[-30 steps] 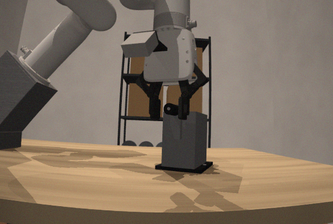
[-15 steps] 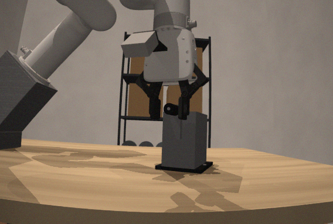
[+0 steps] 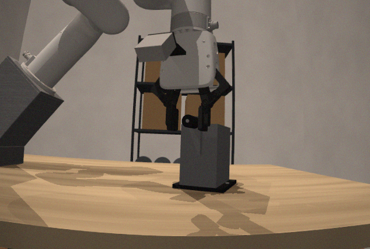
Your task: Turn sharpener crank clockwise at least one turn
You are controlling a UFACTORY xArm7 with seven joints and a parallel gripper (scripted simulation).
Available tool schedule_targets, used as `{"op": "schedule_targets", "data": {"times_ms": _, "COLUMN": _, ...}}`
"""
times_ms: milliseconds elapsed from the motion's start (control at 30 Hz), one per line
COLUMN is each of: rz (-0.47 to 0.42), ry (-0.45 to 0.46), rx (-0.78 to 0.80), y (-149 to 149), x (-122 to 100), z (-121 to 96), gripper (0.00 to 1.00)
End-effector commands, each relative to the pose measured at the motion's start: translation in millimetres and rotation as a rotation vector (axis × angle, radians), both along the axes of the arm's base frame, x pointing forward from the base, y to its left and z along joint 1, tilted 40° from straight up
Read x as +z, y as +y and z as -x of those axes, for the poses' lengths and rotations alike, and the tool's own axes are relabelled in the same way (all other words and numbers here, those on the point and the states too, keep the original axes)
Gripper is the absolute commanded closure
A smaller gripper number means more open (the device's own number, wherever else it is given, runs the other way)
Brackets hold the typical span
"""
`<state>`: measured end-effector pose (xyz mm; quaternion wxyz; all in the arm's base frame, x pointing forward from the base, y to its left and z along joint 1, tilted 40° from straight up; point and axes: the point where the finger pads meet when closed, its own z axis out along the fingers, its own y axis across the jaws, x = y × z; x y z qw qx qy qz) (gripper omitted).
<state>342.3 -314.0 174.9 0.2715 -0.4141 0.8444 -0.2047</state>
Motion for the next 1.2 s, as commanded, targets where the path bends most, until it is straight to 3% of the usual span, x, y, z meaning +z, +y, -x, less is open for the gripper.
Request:
{"op": "schedule_targets", "data": {"times_ms": 0, "rz": 0.002, "ry": -0.002, "rx": -0.002, "y": 0, "x": 4, "z": 3, "gripper": 0.46}}
{"op": "schedule_targets", "data": {"times_ms": 1167, "rz": 0.002, "ry": -0.002, "rx": -0.002, "y": 7, "x": 52, "z": 42, "gripper": 0.46}}
